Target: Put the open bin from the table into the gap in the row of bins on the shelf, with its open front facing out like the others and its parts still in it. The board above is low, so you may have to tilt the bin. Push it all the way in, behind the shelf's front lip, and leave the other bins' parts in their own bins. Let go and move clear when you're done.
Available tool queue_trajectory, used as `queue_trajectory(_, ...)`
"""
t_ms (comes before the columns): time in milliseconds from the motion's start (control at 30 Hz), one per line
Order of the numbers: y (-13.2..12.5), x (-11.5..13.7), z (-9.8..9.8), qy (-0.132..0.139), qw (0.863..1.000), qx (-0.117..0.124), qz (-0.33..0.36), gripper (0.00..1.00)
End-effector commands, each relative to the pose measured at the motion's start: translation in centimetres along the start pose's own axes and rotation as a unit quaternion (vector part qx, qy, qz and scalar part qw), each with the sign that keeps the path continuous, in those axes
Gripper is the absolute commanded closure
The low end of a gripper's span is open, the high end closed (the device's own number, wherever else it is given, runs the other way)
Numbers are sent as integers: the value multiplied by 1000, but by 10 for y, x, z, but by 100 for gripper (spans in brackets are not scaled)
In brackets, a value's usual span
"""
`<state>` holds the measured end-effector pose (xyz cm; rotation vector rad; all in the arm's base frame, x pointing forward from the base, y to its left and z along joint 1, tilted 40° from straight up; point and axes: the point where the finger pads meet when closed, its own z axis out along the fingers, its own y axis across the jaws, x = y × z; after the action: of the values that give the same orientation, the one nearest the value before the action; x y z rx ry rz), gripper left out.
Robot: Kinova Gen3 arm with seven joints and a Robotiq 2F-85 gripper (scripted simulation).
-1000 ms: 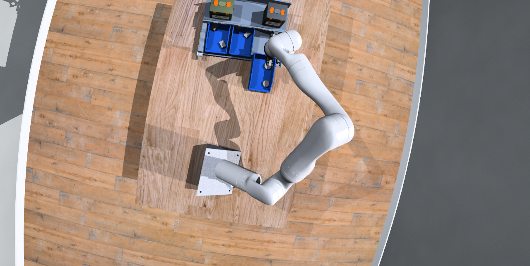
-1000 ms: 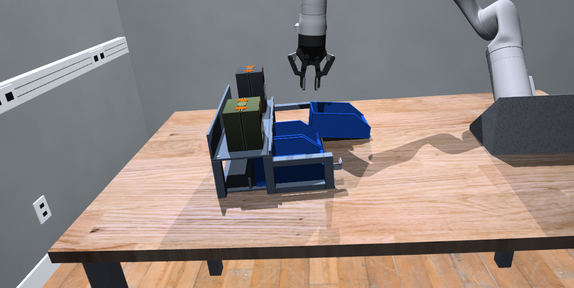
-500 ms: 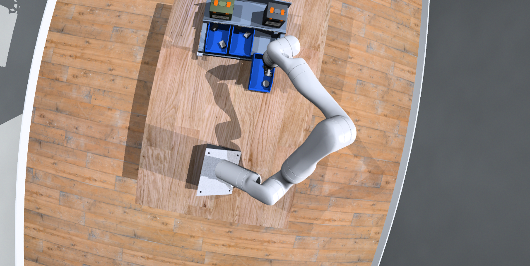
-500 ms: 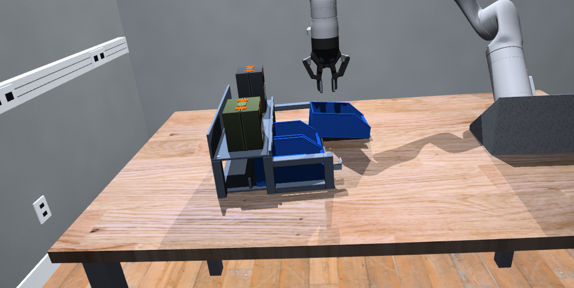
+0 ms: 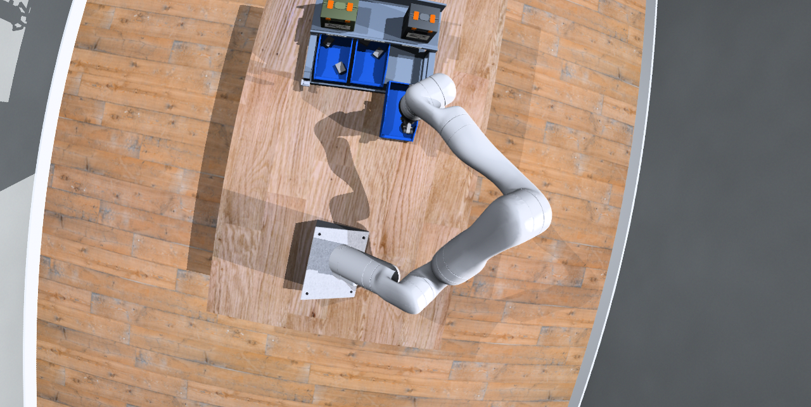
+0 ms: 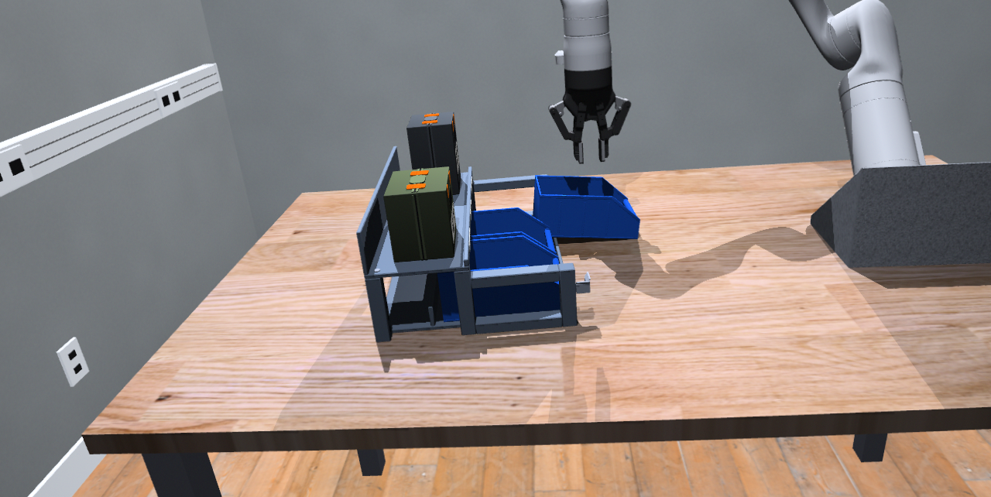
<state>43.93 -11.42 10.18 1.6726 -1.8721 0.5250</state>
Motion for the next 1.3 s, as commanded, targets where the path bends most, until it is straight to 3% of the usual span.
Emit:
queue_trajectory(0, 5, 0, 0, 0, 1000, 4, 0, 61)
queue_trajectory(200, 5, 0, 0, 0, 1000, 4, 0, 61)
queue_trajectory(367, 59, 0, 13, 0, 1000, 4, 0, 61)
queue_trajectory(767, 59, 0, 13, 0, 1000, 4, 0, 61)
queue_trajectory(933, 85, 0, 18, 0, 1000, 4, 0, 61)
queue_trajectory(1267, 85, 0, 18, 0, 1000, 4, 0, 61)
